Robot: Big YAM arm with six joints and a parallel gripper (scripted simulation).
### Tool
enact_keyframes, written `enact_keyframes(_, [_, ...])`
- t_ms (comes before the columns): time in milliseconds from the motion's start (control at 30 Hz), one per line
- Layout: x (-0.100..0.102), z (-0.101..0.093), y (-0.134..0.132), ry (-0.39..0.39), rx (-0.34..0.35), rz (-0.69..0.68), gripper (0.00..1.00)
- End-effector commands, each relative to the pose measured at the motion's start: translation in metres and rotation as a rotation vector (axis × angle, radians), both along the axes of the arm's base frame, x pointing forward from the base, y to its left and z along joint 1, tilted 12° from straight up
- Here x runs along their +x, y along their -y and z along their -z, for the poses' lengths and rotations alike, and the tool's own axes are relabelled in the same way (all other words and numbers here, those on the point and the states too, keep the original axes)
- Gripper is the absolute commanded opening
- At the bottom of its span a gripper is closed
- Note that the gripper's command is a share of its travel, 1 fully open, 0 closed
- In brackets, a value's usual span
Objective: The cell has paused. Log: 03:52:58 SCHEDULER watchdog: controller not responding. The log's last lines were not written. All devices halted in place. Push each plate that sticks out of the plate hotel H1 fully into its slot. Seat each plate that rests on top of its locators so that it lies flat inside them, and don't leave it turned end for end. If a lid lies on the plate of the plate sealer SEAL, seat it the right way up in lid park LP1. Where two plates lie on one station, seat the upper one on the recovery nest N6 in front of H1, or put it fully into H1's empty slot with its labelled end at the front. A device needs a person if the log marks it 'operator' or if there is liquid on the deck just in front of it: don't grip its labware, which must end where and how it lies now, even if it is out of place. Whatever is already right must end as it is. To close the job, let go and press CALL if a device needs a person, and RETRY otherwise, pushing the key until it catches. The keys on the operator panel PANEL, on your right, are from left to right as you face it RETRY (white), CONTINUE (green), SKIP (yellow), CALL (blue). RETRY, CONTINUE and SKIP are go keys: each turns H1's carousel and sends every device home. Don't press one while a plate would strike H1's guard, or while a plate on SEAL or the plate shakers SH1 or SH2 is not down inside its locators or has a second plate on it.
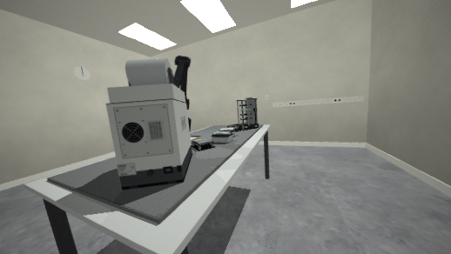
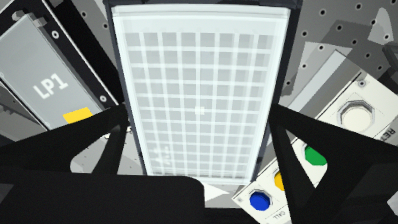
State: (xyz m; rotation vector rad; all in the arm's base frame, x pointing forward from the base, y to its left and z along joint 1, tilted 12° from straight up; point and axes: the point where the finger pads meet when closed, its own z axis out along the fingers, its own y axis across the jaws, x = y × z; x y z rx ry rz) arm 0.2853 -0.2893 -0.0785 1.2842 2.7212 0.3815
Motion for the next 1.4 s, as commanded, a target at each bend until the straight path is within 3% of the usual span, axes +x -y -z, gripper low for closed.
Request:
enact_keyframes(0, [0.005,-0.015,0.009,0.014,-0.019,0.017,1.00])
enact_keyframes(133, [0.008,-0.032,0.024,0.032,-0.045,0.009,1.00])
enact_keyframes(500, [0.003,-0.063,0.029,0.034,-0.048,0.007,1.00])
enact_keyframes(633, [0.002,-0.065,0.027,0.030,-0.043,0.005,1.00])
enact_keyframes(700, [-0.003,-0.053,0.019,0.010,-0.016,0.003,1.00])
enact_keyframes(967, [0.000,-0.053,0.016,0.016,-0.022,0.005,1.00])
enact_keyframes(1033, [0.001,-0.072,0.030,0.034,-0.049,0.007,1.00])
enact_keyframes(1367, [-0.003,-0.095,0.033,0.034,-0.051,0.007,1.00])
